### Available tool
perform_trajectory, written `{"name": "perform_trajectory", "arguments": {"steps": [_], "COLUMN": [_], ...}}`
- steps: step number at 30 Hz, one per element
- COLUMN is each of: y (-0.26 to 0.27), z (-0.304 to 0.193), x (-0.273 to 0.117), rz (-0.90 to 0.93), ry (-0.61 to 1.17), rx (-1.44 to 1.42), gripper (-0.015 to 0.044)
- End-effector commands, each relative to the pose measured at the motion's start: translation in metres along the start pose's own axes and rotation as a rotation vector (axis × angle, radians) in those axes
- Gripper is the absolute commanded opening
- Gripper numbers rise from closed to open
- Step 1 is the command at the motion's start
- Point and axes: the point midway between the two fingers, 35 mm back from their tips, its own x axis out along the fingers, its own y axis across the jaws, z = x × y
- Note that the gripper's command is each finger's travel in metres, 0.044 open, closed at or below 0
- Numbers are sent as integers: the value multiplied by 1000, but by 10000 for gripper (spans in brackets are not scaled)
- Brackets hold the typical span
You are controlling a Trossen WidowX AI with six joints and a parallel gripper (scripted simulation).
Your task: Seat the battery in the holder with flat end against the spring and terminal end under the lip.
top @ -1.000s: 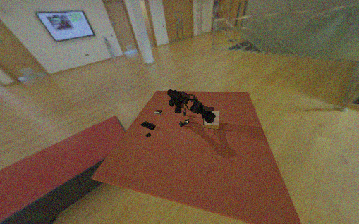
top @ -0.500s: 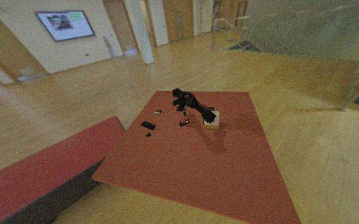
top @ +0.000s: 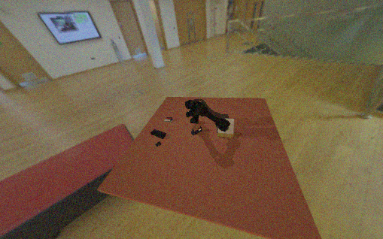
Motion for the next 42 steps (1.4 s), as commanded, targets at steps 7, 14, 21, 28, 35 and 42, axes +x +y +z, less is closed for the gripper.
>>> {"name": "perform_trajectory", "arguments": {"steps": [7,14,21,28,35,42], "y": [-17,-28,-40,-51,-60,-60], "z": [2,2,2,1,0,2], "x": [-1,-1,-1,-1,-1,-30], "rz": [-2,-3,-3,-4,-3,-3], "ry": [-7,-7,-7,-7,-7,-7], "rx": [-2,-2,-2,-3,-3,0], "gripper": [0,0,0,0,0,0]}}
